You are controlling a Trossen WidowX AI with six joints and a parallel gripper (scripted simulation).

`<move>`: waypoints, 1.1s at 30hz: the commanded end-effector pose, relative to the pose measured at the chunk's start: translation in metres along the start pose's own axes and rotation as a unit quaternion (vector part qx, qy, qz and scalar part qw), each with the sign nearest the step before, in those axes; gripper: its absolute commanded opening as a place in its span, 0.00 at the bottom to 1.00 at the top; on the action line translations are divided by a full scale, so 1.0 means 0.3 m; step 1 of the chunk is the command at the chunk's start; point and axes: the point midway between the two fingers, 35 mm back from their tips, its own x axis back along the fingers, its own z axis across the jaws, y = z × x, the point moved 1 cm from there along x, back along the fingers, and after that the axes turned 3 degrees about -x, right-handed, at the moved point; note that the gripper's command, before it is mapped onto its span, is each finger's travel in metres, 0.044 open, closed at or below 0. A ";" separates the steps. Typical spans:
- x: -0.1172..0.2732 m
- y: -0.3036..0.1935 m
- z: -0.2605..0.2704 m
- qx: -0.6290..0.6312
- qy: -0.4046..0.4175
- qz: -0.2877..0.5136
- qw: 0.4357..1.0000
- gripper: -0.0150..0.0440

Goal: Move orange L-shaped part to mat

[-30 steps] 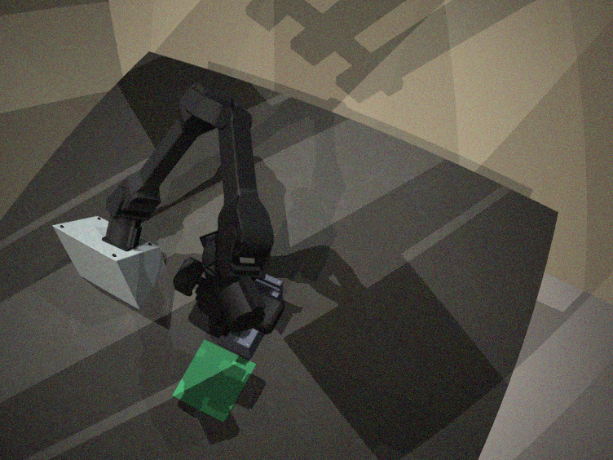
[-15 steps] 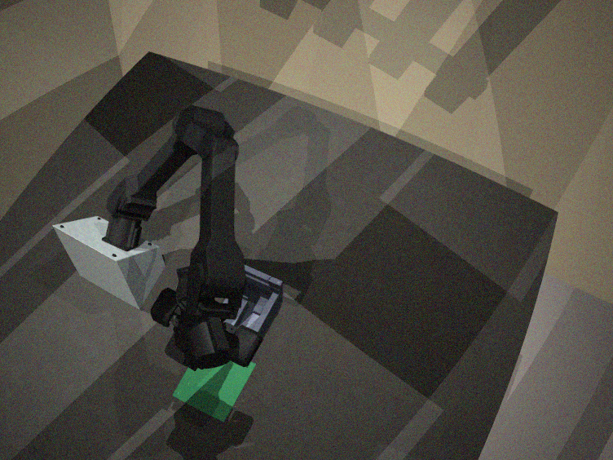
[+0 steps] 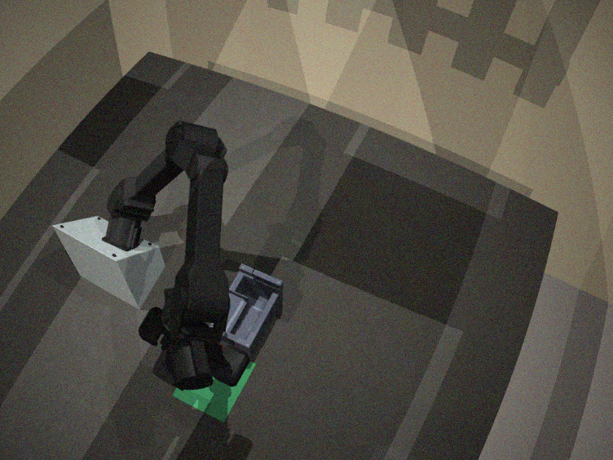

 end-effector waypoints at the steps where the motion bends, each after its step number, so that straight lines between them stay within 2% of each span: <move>1: -0.013 0.004 0.003 0.003 0.000 -0.001 1.000 0.25; 33: -0.188 0.003 0.004 0.003 0.001 -0.001 1.000 0.25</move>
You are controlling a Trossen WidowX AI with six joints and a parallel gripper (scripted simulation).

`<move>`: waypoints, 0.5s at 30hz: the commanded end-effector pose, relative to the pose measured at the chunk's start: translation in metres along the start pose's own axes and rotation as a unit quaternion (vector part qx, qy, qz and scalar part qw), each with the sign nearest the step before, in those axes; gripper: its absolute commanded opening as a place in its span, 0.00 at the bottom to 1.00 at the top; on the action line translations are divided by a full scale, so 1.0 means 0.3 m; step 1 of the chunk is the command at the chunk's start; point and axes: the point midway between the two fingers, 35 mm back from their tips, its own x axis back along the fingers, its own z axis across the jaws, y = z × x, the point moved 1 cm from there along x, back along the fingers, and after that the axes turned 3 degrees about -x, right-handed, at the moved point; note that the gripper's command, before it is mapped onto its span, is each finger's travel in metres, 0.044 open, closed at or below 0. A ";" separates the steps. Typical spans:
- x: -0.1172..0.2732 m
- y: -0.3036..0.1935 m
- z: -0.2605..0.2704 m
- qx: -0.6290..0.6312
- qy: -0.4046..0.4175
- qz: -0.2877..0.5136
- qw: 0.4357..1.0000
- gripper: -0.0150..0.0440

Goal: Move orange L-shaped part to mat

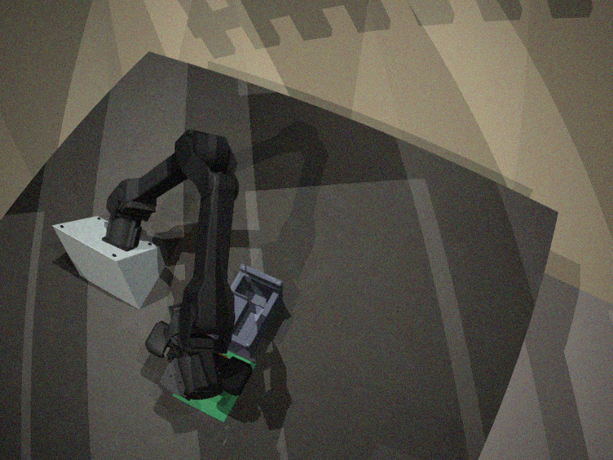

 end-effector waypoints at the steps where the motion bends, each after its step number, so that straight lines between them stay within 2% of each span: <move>1: -0.027 -0.004 -0.007 -0.005 -0.002 0.004 1.000 0.25; 15: -0.096 -0.006 -0.008 -0.004 -0.002 0.004 1.000 0.25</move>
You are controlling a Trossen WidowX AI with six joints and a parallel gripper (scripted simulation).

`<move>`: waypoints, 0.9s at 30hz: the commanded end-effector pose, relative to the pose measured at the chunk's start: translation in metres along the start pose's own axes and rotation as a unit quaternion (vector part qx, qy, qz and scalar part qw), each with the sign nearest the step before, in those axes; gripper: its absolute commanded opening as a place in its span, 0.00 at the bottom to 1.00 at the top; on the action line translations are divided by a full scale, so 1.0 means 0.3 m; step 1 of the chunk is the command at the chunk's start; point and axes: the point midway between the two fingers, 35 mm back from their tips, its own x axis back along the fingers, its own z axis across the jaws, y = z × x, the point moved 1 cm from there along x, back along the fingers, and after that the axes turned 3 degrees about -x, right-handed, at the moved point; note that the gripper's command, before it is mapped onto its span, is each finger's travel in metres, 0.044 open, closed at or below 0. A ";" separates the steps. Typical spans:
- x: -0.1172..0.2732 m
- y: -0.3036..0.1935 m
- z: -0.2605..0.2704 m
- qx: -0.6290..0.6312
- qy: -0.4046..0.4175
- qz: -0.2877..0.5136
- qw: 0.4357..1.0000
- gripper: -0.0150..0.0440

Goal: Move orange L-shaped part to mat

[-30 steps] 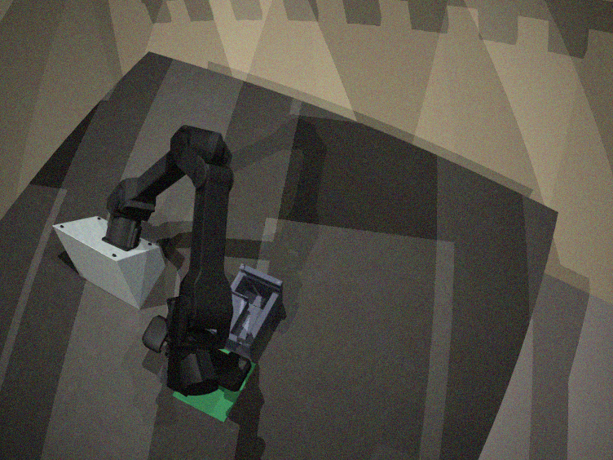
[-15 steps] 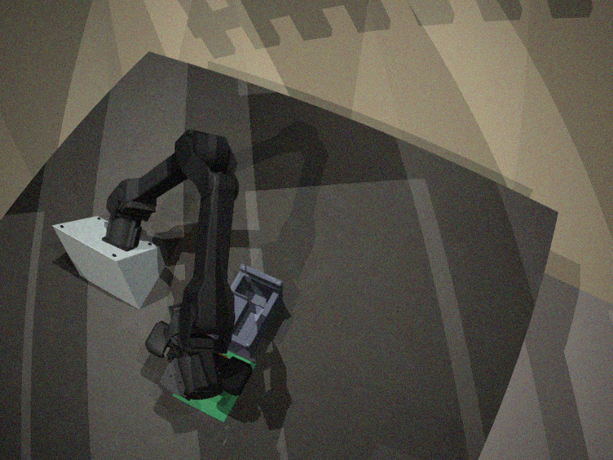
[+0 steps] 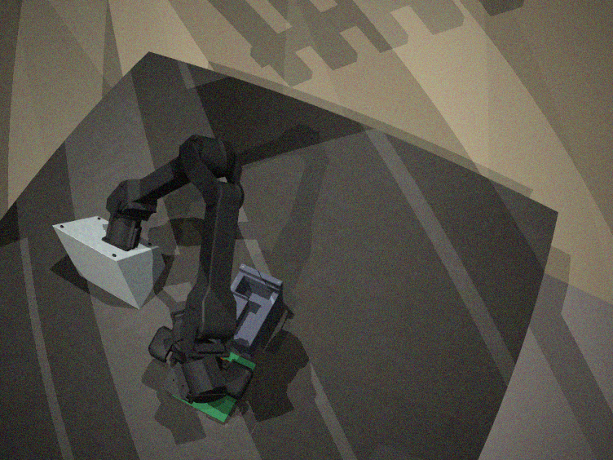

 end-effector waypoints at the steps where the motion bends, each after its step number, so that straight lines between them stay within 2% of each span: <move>1: -0.019 -0.004 -0.008 -0.005 -0.002 0.004 1.000 0.25; 22: -0.018 -0.002 -0.008 -0.002 -0.003 0.002 1.000 0.25; 27: -0.018 -0.002 -0.008 -0.002 -0.003 0.002 1.000 0.48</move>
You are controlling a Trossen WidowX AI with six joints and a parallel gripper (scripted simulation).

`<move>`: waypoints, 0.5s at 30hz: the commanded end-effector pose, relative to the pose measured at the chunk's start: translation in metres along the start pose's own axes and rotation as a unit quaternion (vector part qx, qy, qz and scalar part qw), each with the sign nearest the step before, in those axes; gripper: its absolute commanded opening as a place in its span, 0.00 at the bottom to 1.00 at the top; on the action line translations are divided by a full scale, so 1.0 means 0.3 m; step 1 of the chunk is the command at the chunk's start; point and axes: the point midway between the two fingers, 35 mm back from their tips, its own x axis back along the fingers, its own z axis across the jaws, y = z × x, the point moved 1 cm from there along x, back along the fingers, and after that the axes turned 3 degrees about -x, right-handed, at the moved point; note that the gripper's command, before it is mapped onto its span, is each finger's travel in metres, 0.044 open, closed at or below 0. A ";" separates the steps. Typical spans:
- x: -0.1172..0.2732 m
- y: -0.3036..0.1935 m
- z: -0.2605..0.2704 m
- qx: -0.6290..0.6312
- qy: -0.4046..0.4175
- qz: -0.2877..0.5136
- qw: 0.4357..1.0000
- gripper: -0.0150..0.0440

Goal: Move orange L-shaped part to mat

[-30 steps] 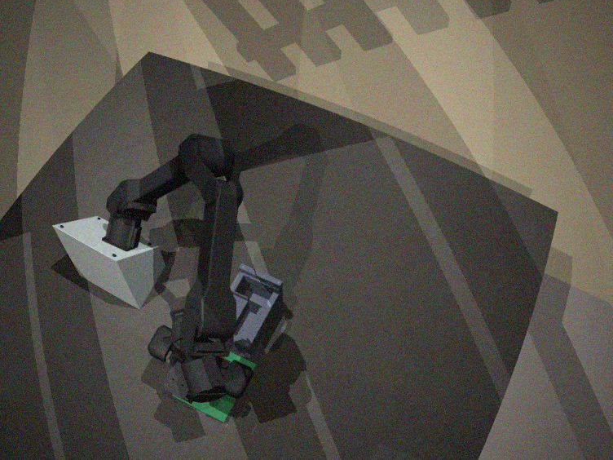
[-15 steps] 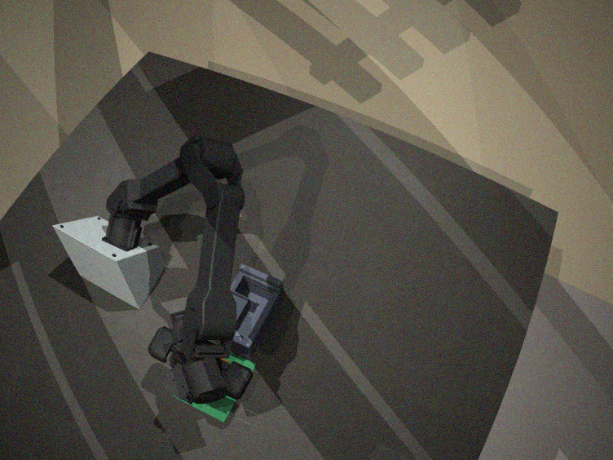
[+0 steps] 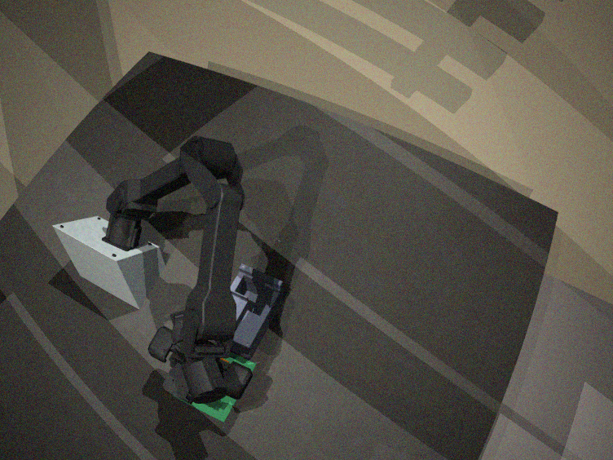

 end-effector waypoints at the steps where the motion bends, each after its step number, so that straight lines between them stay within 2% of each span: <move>1: 0.000 0.000 0.000 0.000 0.000 0.000 1.000 0.52; 6: 0.027 0.002 0.003 0.000 0.000 0.000 1.000 0.74; 10: 0.188 0.007 0.008 -0.002 0.001 -0.001 1.000 0.92; 12: 0.278 0.003 0.001 -0.003 0.000 0.000 1.000 0.93; 15: 0.290 0.002 -0.001 -0.003 0.000 0.000 1.000 0.93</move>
